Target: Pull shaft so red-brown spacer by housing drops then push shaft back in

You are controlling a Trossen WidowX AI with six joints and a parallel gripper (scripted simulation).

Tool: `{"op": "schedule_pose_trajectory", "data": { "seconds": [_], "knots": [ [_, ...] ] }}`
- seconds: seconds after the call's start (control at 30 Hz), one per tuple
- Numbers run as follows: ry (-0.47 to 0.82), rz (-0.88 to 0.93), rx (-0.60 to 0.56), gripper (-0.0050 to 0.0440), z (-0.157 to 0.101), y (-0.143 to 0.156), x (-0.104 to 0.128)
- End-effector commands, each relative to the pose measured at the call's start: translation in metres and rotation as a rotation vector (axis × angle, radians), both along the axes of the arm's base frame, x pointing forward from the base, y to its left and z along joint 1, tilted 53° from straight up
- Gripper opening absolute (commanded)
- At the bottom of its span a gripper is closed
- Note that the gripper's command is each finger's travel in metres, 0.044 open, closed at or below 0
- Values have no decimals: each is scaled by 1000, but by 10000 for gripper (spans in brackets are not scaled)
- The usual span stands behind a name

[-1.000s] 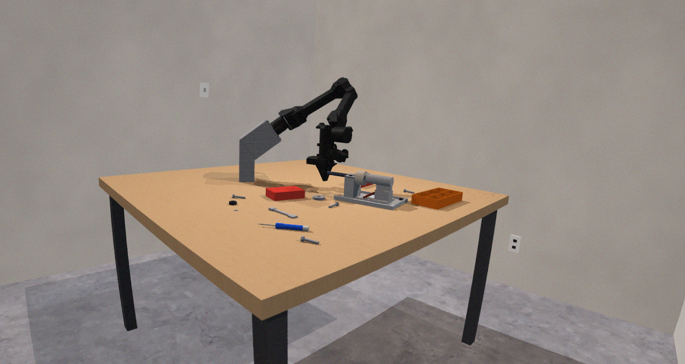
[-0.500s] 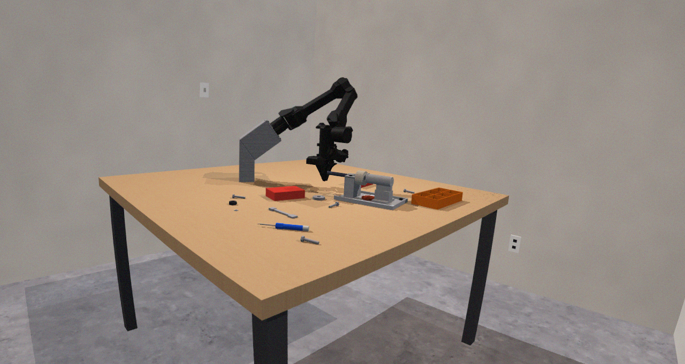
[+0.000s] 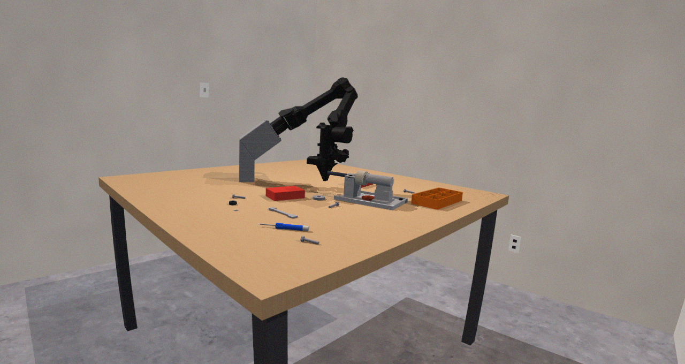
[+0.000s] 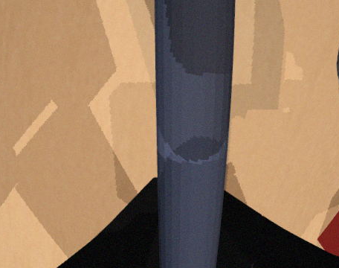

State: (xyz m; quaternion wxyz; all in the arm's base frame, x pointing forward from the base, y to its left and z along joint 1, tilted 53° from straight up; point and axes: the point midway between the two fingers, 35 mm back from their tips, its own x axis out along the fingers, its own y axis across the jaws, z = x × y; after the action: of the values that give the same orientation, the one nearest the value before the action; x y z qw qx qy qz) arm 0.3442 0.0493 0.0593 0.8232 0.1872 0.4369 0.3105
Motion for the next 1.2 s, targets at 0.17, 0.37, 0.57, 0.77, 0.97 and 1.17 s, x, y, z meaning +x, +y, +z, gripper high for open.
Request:
{"op": "schedule_pose_trajectory", "data": {
  "seconds": [0.17, 0.37, 0.57, 0.77, 0.97, 1.17],
  "knots": [
    [-5, 1, -2, 0, 3, -1, 4],
    [-5, 1, -2, 0, 4, -1, 6],
    [-5, 1, -2, 0, 5, -1, 7],
    [-5, 1, -2, 0, 6, -1, 9],
    [-5, 1, -2, 0, 7, -1, 11],
    [-5, 1, -2, 0, 8, -1, 12]
  ]
}}
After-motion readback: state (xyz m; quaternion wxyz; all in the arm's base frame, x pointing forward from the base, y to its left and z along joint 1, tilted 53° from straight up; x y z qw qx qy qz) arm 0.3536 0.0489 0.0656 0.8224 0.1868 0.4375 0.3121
